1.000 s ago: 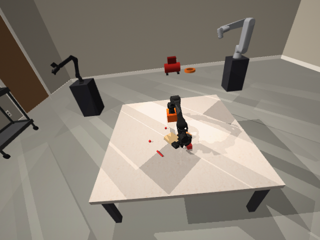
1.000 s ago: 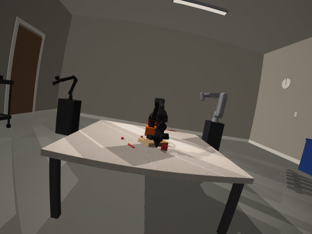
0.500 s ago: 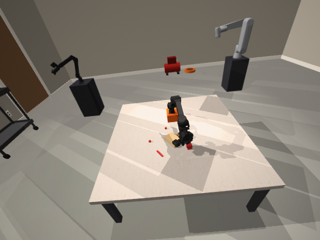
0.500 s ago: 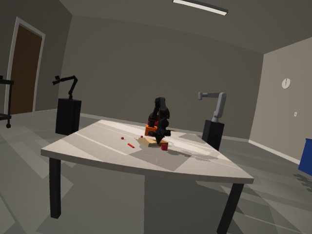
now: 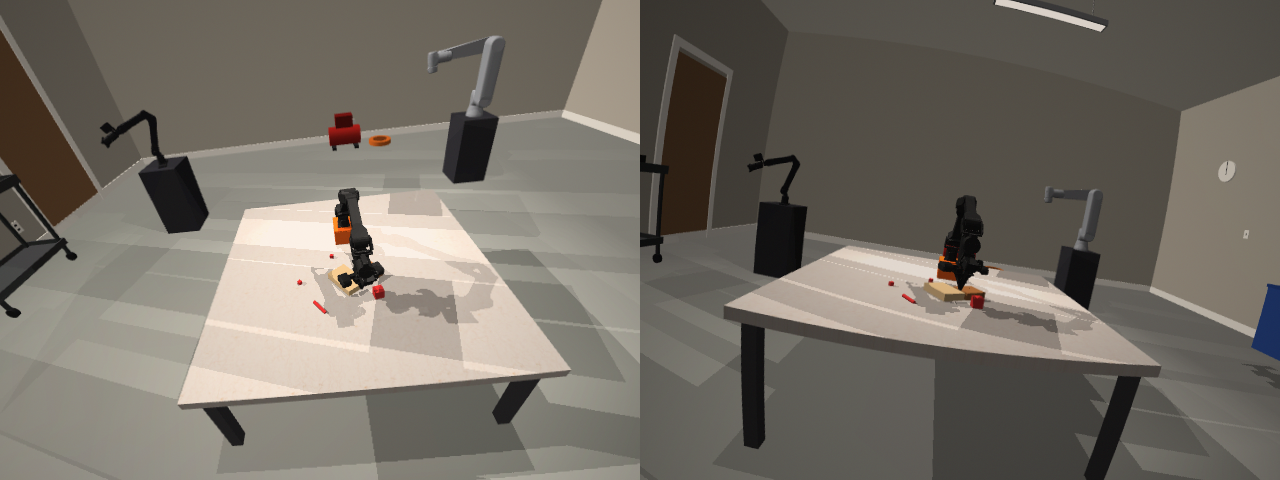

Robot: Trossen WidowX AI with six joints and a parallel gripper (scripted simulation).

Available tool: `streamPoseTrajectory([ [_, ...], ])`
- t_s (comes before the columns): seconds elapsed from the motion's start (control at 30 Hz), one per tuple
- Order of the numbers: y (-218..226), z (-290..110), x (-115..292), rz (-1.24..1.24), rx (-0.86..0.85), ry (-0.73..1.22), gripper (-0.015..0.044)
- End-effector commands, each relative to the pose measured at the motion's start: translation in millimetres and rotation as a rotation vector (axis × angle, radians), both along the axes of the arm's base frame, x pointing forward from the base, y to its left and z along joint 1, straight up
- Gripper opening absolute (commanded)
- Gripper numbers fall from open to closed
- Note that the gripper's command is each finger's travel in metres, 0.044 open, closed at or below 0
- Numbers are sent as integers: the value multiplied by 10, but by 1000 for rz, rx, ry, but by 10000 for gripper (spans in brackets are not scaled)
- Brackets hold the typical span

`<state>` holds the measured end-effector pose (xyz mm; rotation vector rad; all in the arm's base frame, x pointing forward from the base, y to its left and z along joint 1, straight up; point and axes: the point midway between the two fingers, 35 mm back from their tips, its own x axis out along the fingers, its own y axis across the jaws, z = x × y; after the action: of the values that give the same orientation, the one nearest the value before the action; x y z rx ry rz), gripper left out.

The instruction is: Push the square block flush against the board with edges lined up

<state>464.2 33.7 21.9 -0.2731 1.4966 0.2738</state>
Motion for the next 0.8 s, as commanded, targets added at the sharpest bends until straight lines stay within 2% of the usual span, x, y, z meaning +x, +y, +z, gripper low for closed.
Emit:
streamPoseTrajectory([
  [0.0, -122, 6, -24, -136, 7, 0, 0],
  [0.77, -740, -5, -244, -922, 40, 13, 0],
])
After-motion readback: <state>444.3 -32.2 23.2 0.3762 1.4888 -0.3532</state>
